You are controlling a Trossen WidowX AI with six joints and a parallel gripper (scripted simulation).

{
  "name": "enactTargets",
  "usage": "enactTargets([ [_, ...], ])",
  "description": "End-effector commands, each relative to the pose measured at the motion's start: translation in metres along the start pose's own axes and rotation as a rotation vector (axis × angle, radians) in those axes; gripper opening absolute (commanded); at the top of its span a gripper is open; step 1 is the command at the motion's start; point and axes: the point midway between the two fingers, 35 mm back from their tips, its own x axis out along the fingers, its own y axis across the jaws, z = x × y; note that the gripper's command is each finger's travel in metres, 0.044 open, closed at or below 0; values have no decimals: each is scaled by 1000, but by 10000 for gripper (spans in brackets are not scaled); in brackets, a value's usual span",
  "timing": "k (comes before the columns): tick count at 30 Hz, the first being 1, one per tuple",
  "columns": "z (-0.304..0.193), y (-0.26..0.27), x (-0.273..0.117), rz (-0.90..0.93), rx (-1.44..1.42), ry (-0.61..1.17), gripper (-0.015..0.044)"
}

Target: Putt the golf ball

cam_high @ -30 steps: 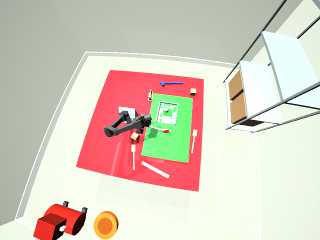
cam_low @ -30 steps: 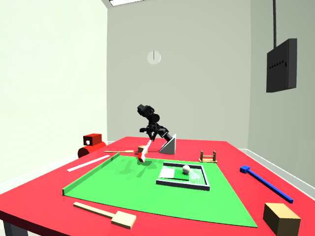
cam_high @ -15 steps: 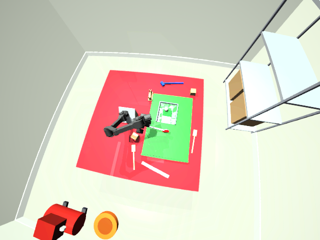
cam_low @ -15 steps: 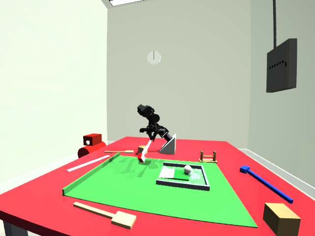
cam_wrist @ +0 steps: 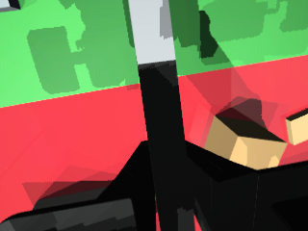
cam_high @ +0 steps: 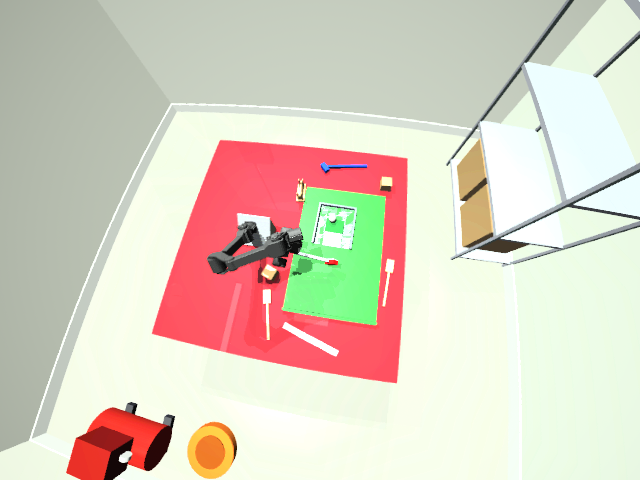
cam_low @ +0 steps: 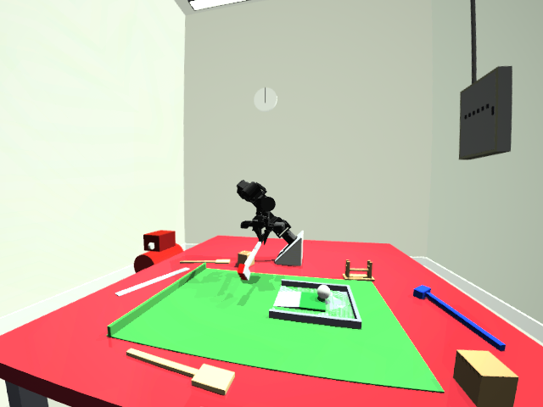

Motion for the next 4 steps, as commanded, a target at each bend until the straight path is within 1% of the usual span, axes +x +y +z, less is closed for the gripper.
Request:
enactTargets([
  [1,0,0,0,0,-3,-1,0],
  [4,0,0,0,0,-3,-1,0],
])
